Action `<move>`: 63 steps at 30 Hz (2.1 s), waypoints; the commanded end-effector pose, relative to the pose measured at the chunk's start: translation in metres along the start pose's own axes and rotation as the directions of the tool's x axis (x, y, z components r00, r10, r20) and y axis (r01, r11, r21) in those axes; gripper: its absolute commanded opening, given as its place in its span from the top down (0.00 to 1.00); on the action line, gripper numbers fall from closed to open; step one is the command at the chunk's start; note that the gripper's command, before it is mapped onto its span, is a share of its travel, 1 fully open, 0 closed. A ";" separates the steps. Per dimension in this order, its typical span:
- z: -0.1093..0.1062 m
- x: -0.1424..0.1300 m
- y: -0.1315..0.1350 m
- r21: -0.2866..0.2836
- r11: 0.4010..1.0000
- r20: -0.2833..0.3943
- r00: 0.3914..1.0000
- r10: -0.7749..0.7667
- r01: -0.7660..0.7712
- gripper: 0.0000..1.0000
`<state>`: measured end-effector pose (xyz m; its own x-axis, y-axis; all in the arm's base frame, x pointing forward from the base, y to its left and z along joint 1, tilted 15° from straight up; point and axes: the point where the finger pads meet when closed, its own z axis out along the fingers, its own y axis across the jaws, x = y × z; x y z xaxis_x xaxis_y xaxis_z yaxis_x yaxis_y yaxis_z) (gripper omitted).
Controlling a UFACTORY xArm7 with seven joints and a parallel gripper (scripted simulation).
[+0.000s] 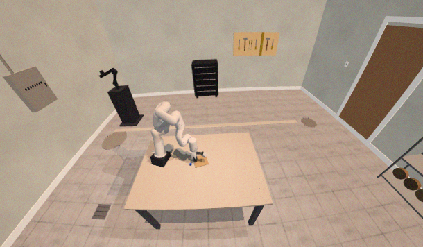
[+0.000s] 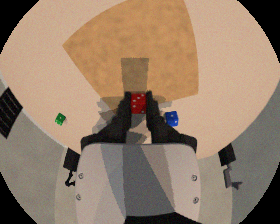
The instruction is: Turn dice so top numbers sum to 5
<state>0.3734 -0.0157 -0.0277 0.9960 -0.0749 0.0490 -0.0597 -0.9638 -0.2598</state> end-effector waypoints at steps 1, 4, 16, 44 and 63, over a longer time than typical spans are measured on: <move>-0.001 0.001 0.000 -0.001 1.000 -0.003 1.000 0.000 0.000 0.85; -0.001 0.001 0.000 -0.001 1.000 -0.003 1.000 0.000 0.000 0.85; -0.001 0.001 0.000 -0.001 1.000 -0.003 1.000 0.000 0.000 0.85; -0.001 0.001 0.000 -0.001 1.000 -0.003 1.000 0.000 0.000 0.72; -0.004 0.001 0.000 -0.001 1.000 -0.003 1.000 0.000 0.000 0.64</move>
<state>0.3733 -0.0158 -0.0272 0.9960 -0.0748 0.0486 -0.0596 -0.9638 -0.2599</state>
